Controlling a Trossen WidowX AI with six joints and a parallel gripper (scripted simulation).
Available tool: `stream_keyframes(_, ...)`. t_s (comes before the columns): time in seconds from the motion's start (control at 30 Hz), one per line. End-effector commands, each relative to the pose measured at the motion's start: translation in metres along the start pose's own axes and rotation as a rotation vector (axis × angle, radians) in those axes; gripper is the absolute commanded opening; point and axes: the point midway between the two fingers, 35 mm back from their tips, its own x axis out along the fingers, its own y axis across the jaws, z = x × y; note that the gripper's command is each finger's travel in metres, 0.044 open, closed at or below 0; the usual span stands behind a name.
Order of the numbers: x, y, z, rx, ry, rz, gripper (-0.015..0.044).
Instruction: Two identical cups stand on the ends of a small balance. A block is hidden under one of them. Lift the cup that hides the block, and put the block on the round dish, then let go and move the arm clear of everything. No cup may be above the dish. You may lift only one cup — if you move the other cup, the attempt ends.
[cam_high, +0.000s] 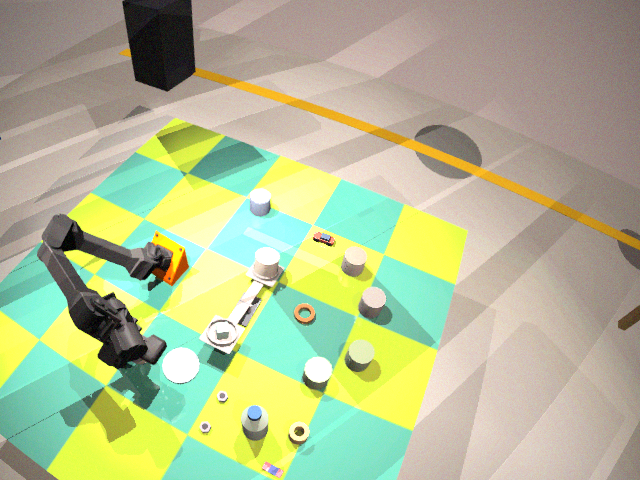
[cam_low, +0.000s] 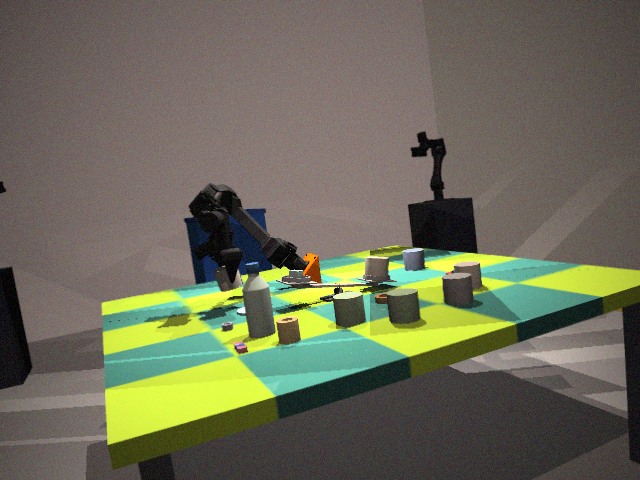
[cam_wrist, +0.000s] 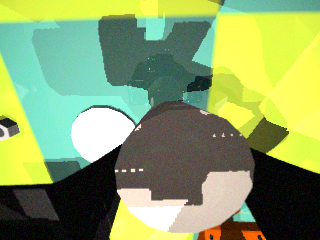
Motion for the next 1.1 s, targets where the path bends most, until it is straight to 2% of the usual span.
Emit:
stream_keyframes(0.0, 0.003, -0.007, 0.000, -0.004, -0.004, 0.000, 0.0000)
stream_keyframes(0.4, 0.038, -0.007, 0.001, -0.003, -0.007, 0.000, 0.0000)
stream_keyframes(1.0, 0.061, -0.007, 0.001, -0.004, -0.009, 0.000, 0.0000)
stream_keyframes(1.07, 0.055, -0.007, 0.002, 0.001, -0.011, -0.001, 0.0053)
